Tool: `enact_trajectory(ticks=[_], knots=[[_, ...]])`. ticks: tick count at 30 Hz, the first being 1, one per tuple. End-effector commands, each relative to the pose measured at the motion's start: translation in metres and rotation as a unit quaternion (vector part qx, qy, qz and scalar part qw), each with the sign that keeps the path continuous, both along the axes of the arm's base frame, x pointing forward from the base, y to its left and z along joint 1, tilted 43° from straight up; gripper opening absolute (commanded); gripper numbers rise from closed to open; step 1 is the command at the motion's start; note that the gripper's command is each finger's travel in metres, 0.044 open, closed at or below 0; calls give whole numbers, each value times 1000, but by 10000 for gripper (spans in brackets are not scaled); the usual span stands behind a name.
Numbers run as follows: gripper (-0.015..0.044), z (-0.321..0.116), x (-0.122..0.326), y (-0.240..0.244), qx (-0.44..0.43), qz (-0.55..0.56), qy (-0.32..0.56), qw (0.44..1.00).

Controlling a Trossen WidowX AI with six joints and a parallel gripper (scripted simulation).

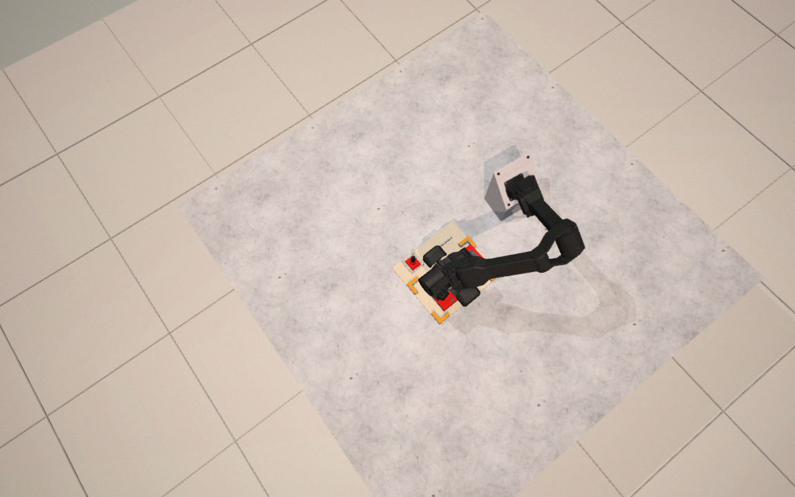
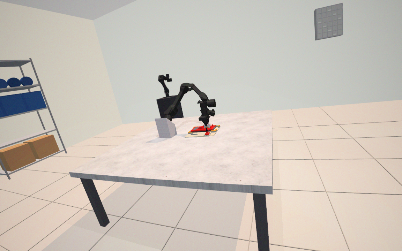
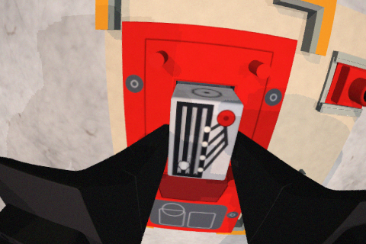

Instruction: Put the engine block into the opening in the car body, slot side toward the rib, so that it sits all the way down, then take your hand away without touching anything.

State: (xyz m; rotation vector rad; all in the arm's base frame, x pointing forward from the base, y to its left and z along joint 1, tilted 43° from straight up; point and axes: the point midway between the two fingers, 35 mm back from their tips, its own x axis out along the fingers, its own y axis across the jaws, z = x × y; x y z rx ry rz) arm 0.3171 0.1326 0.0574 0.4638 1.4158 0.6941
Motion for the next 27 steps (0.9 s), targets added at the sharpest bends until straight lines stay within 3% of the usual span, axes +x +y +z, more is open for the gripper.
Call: enact_trajectory(ticks=[1,9,20,27], knots=[[158,-1,0,1,1,-2,2,1000],[158,-2,0,2,1,-2,2,1000],[440,-2,0,2,0,0,0,1000],[440,-2,0,2,0,0,0,1000]])
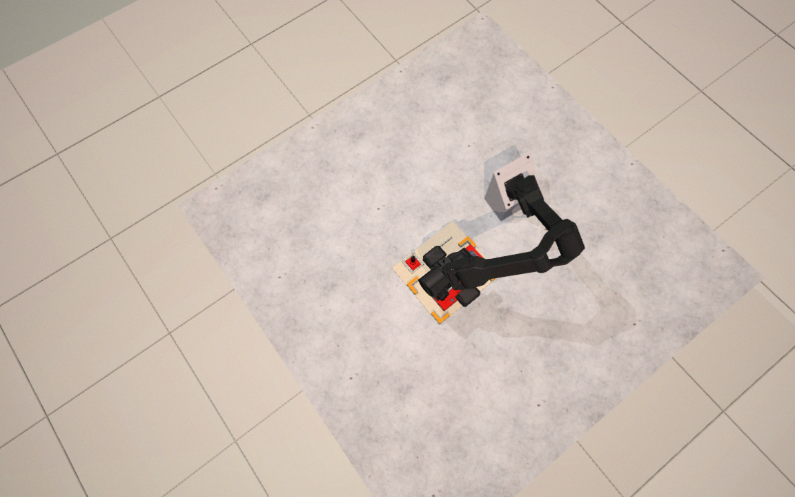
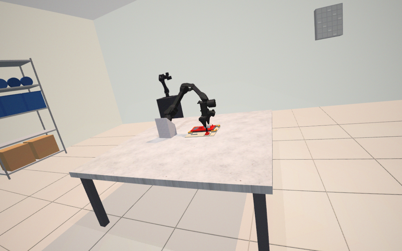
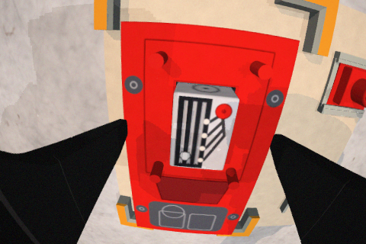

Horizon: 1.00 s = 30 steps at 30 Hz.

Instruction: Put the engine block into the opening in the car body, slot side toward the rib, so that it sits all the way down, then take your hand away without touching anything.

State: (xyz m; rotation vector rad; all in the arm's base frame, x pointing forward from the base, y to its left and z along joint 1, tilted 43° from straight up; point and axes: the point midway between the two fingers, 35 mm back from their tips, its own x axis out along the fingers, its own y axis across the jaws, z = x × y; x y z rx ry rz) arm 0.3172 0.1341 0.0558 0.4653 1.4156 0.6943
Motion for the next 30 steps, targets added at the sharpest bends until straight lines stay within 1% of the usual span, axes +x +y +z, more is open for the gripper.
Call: enact_trajectory(ticks=[1,9,25,26,30], knots=[[440,0,0,0,0,0,0,1000],[440,10,0,-10,0,-1,2,1000],[20,10,0,-10,0,-1,2,1000],[0,10,0,-10,0,-1,2,1000],[0,10,0,-10,0,-1,2,1000]])
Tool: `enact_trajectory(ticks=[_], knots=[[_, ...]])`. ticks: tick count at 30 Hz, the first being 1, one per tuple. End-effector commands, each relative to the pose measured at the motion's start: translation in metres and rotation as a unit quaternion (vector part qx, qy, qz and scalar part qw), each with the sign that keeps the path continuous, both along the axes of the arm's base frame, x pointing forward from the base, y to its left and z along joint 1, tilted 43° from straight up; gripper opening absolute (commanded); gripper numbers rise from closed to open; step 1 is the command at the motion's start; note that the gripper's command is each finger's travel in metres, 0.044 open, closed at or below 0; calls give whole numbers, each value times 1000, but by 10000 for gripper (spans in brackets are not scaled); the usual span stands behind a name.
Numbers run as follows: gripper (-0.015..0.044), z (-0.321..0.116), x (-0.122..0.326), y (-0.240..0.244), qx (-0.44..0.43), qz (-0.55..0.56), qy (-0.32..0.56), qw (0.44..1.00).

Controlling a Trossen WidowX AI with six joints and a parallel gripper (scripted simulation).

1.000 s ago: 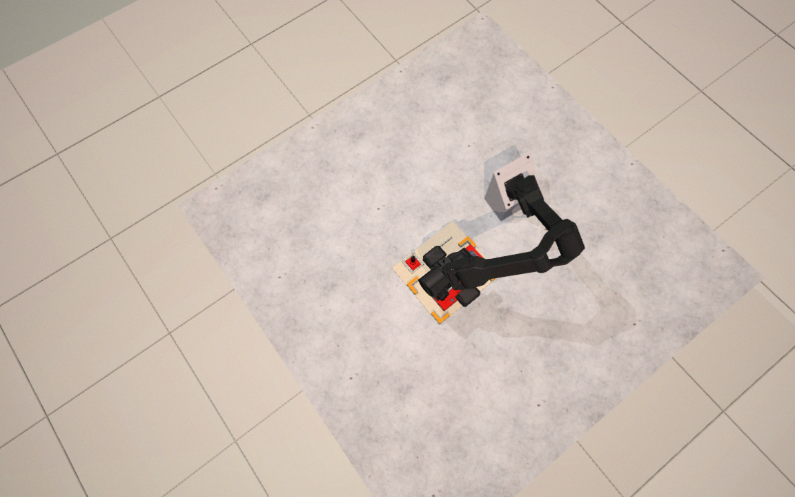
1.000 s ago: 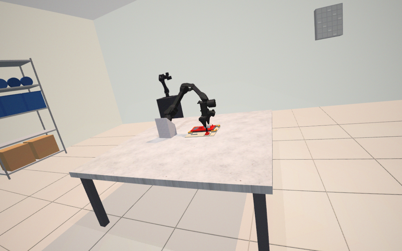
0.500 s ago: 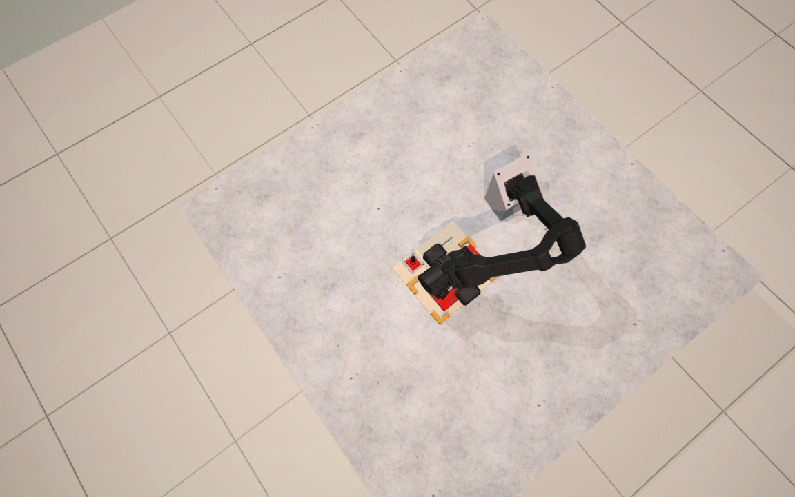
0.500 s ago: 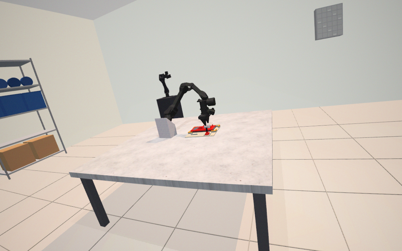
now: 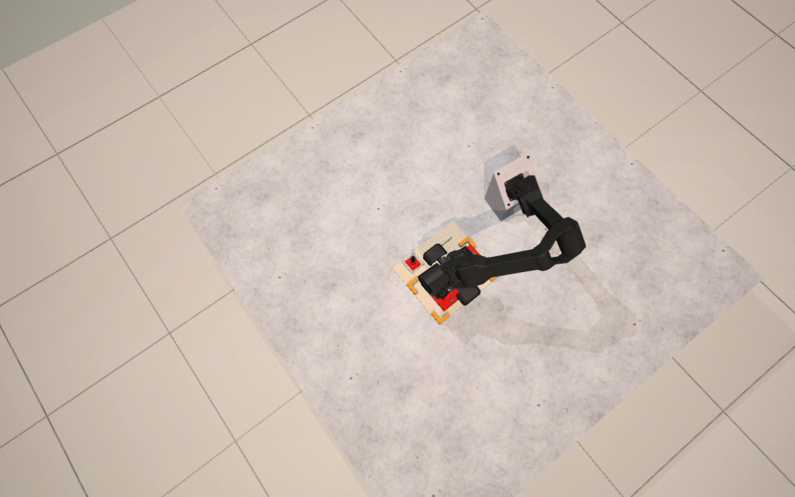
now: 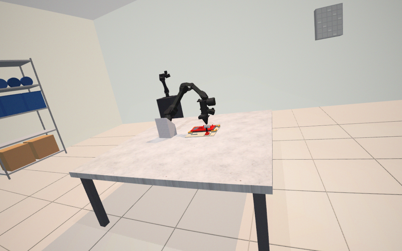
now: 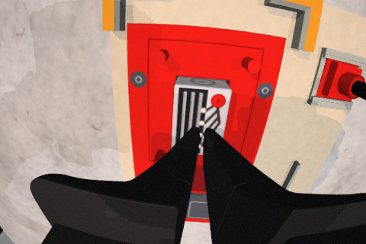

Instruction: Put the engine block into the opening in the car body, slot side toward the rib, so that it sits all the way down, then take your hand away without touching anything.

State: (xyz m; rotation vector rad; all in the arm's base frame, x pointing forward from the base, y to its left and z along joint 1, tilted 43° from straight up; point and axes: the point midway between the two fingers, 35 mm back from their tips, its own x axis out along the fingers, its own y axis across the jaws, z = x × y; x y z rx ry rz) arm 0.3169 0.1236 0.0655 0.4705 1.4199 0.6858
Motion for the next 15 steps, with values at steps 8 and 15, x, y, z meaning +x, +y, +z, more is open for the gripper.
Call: enact_trajectory(ticks=[8,15], knots=[[0,1,0,0,2,2,-1,1000],[26,1,0,0,2,2,-1,1000]])
